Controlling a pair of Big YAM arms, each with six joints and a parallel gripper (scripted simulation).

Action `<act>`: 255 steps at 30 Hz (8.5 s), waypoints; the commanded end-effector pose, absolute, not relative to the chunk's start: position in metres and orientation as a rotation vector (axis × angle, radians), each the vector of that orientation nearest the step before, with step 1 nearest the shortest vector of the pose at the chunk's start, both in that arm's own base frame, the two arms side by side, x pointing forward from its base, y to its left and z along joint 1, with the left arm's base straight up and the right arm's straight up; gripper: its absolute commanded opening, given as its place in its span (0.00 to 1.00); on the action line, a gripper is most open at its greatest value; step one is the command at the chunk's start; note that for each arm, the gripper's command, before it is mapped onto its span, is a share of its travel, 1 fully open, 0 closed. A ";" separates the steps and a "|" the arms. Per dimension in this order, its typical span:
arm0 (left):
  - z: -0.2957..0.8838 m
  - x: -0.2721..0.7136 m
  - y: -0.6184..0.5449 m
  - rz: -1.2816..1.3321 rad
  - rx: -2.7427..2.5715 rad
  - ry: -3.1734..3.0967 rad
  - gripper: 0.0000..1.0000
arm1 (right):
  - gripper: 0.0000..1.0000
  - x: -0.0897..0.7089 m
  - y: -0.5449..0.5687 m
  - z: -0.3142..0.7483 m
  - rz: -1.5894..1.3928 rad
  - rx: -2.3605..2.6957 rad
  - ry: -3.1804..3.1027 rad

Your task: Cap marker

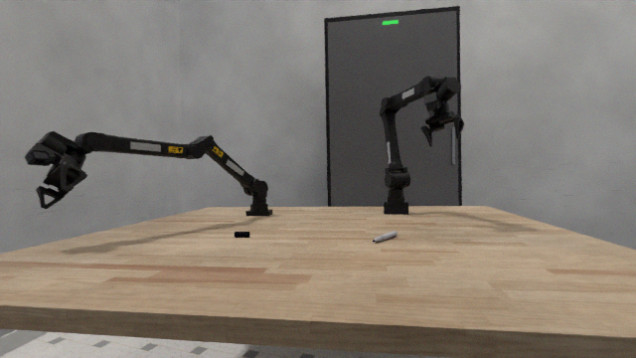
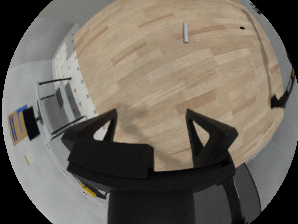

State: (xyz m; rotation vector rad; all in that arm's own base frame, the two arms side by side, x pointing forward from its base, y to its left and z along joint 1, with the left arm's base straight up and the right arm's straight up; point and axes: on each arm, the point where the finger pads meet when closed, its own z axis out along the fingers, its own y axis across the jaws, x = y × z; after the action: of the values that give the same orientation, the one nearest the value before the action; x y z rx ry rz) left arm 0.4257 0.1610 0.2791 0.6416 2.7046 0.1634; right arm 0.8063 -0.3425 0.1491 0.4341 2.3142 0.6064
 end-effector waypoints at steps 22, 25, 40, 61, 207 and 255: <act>0.263 0.434 0.150 0.145 0.603 2.675 1.00 | 1.00 0.808 -0.314 0.172 0.555 0.299 2.335; 0.229 0.452 0.137 0.091 0.563 2.625 1.00 | 1.00 0.809 -0.275 0.162 0.471 0.136 2.410; 0.107 0.511 0.060 -0.144 0.524 2.330 1.00 | 1.00 0.753 -0.084 0.085 0.028 -0.663 2.772; 0.012 0.576 -0.004 -0.301 0.513 2.028 1.00 | 1.00 0.585 0.086 0.026 -0.569 -2.268 2.572; 0.108 0.358 -0.242 -0.968 1.790 1.389 0.11 | 0.12 0.238 0.222 0.131 0.394 -1.576 2.123; 0.100 0.339 -0.274 -0.986 1.748 1.466 0.11 | 0.12 0.232 0.229 0.139 0.361 -1.604 2.087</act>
State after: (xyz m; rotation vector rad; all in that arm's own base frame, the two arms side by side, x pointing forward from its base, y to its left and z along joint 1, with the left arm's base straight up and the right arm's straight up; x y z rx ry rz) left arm 0.3394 -0.2767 0.0976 1.7659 1.4526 -0.9942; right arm 0.2242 0.2225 0.1254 -1.6322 2.1047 0.3597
